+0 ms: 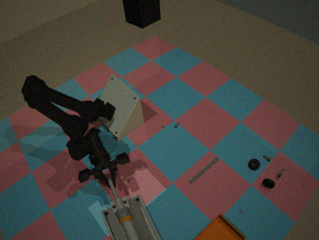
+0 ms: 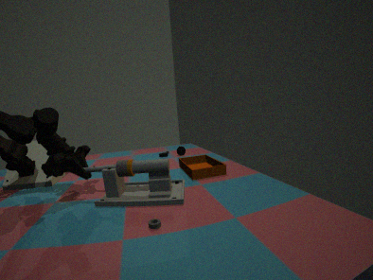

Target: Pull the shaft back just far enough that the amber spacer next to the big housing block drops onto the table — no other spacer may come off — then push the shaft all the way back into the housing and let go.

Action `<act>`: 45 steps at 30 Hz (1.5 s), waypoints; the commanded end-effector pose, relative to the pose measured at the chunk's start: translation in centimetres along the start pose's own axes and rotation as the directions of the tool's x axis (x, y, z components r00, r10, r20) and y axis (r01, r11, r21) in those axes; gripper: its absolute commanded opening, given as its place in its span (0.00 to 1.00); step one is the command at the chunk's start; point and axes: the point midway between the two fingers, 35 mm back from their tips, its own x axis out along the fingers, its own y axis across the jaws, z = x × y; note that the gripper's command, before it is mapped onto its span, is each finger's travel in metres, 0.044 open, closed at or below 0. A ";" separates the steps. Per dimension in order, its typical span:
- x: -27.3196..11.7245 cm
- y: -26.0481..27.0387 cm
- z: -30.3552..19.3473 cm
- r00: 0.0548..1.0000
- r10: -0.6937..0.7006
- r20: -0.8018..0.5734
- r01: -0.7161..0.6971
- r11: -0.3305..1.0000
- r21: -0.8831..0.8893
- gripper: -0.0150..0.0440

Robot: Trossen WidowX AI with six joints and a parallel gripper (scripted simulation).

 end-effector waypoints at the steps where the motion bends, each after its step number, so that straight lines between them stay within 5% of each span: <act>1: 0.0 0.0 0.0 1.000 -0.001 0.000 0.001 1.000 0.003 0.25; 45: -0.3 0.0 0.3 1.000 -0.001 0.000 0.001 1.000 0.003 0.25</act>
